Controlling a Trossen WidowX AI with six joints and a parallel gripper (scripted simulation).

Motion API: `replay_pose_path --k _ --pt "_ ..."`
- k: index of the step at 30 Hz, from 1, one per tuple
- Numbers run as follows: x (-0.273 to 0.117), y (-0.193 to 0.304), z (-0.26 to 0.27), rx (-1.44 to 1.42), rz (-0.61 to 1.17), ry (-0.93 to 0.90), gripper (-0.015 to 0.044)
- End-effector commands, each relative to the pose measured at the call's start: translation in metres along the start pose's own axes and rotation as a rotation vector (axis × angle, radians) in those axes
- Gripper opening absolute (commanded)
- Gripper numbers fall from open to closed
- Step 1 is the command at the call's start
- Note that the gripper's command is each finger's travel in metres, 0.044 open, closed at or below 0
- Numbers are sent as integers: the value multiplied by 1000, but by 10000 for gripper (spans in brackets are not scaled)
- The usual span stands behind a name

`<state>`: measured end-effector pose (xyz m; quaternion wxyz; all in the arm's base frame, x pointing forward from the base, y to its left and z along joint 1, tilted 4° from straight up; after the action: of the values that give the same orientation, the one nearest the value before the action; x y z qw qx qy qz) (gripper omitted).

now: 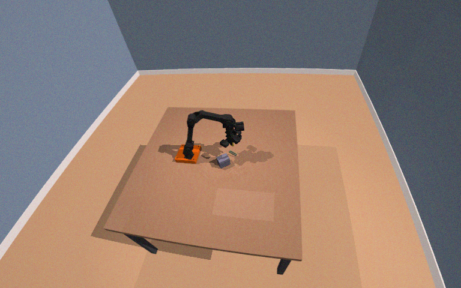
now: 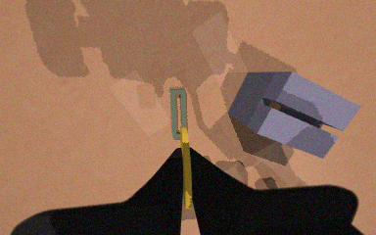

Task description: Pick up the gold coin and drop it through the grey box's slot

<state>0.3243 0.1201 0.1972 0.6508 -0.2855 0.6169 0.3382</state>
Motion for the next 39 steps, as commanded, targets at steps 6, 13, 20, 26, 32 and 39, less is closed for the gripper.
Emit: replay_pose_path --k 6,13,20,26,32,39 --pt "-5 0 -1 -194 -10 -6 0" --pt "-6 0 -4 -433 -11 -5 0" --pt "-6 1 -7 -673 -11 -3 0" --pt "-6 1 -9 -878 -12 -2 0" --pt "-6 2 -11 -1083 -12 -1 0" --pt "-6 2 -12 -1168 -12 0 0"
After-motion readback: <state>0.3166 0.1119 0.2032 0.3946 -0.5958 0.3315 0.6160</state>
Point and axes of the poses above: the point midway between the two fingers, 35 mm back from their tips, its own x axis out along the fingers, its own z axis across the jaws, y = z × x, the point moved 8 cm from there along -x, back along the fingers, and after that the axes turned 15 degrees about x, right-handed, at the moved point
